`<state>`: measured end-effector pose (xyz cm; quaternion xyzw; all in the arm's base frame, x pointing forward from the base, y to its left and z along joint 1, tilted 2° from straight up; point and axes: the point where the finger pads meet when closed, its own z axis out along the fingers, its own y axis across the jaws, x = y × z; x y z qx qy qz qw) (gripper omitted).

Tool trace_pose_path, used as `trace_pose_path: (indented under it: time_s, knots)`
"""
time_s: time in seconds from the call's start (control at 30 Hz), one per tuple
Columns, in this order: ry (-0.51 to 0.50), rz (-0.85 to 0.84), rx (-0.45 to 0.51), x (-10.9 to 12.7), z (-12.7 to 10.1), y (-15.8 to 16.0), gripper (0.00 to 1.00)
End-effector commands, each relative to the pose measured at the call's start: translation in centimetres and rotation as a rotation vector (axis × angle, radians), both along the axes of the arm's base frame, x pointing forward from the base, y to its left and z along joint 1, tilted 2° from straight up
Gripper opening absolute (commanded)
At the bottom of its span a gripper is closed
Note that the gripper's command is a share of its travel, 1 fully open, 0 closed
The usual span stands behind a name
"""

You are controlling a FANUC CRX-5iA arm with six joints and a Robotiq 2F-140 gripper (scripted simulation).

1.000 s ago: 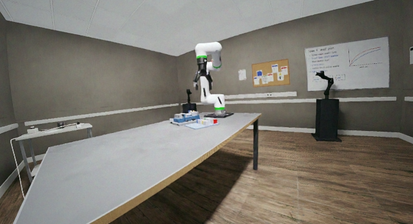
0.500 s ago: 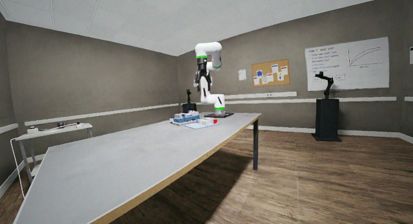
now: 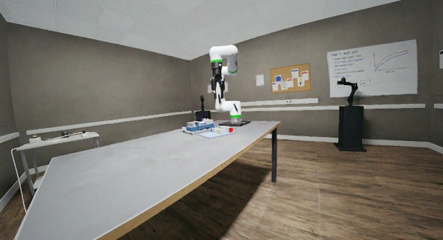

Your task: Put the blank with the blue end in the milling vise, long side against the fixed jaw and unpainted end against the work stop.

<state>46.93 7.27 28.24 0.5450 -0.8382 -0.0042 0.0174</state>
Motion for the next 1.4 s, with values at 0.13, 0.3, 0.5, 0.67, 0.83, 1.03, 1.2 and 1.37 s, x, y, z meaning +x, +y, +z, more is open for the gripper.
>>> trace_pose_path:
  time_s: [0.13,0.3,0.5,0.67,0.83,1.03,1.2,1.37]
  knots:
    - [-0.002,0.000,0.000,0.0,0.1,0.0,0.47]
    - [-0.002,0.000,0.000,0.0,0.1,0.0,0.47]
    - [-0.002,0.000,0.000,0.0,0.1,0.0,0.47]
    - [-0.002,0.000,0.000,0.0,0.1,0.0,0.47]
    - [-0.002,0.000,0.000,0.0,0.1,0.0,0.47]
    - [-0.002,0.000,0.000,0.0,-0.2,-0.1,0.47]
    - [-0.002,-0.001,0.000,0.1,-1.8,-0.6,0.47]
    - [-0.002,-0.002,0.000,0.2,-3.4,-1.1,0.47]
